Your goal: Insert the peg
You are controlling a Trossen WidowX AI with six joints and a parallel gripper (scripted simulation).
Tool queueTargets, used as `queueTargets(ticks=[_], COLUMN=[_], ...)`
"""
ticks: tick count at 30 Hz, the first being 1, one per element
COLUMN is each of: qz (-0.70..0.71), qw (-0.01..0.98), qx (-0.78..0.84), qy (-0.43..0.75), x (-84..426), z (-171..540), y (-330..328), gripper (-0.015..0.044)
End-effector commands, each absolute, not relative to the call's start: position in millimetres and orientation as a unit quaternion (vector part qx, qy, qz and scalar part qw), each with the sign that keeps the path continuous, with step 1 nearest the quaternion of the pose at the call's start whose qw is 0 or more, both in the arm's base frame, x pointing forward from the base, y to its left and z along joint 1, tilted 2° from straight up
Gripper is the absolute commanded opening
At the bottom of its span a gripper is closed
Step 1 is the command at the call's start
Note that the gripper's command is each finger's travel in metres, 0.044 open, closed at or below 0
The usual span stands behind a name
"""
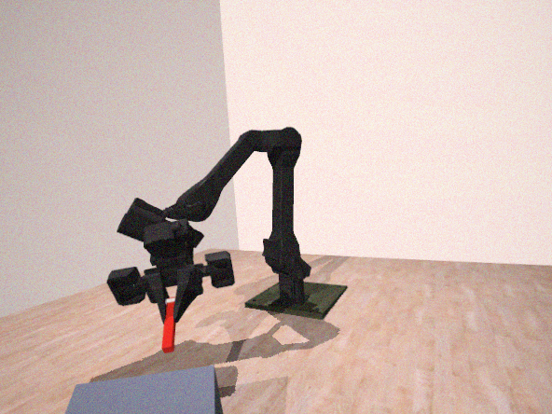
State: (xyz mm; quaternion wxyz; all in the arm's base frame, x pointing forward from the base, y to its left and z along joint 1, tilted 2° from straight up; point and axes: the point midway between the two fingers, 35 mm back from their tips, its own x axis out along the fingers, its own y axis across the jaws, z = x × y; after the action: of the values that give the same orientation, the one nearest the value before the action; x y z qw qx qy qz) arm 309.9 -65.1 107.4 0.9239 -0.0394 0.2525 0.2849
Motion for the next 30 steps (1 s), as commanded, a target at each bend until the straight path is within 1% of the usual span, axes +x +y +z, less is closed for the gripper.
queueTargets(ticks=[1, 30], qz=[0.286, 0.282], qw=[0.924, 0.931], qx=[-0.038, -0.059], qy=[0.252, 0.222], x=[311, 331], z=[103, 91], y=[-62, -52], gripper=[0.0000, 0.0000])
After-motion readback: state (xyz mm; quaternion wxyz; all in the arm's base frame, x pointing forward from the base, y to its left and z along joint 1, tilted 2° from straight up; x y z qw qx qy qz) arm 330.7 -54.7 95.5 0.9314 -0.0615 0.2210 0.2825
